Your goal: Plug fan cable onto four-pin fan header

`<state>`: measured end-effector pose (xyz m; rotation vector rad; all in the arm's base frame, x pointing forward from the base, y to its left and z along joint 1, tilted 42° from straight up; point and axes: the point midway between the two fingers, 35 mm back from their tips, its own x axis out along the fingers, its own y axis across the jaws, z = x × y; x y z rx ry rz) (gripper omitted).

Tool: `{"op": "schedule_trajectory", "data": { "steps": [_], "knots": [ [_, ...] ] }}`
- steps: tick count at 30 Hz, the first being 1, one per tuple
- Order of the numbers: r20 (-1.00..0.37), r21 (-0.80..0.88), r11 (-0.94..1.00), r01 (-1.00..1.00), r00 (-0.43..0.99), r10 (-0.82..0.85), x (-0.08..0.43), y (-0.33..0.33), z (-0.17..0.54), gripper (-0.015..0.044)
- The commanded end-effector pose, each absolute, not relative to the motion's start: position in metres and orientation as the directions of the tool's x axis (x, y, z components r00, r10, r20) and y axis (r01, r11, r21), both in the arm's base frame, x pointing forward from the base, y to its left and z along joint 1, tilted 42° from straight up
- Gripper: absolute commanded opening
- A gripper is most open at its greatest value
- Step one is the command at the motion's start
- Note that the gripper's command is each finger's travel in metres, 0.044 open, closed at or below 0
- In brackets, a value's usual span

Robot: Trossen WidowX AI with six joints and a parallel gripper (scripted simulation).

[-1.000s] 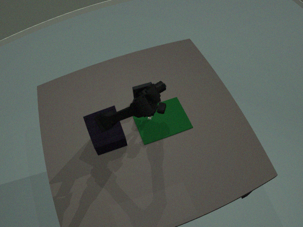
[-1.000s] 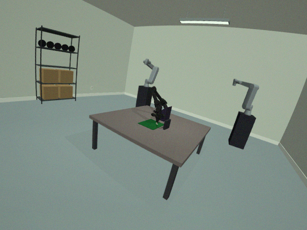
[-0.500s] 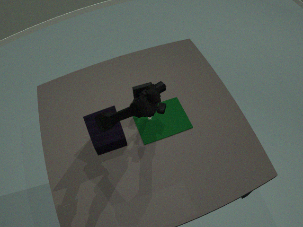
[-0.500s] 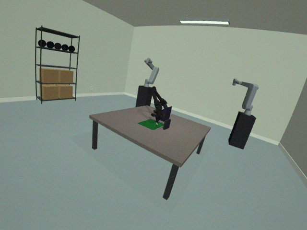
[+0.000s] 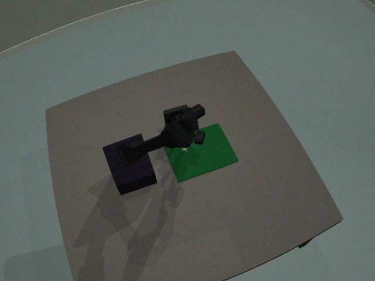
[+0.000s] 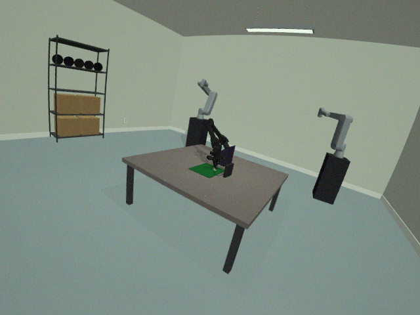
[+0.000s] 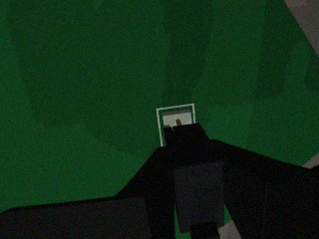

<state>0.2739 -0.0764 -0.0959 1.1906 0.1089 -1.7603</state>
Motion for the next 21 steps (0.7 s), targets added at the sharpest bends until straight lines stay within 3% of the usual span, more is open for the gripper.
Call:
{"op": "schedule_trajectory", "data": {
  "steps": [1,21],
  "knots": [
    [-0.749,0.406,-0.520,0.752,-0.053,-0.661,0.2721,-0.0775,-0.0971,0.0000],
    [-0.748,0.406,-0.520,0.751,-0.053,-0.661,0.2722,-0.0784,-0.0980,0.0000]
  ]
}}
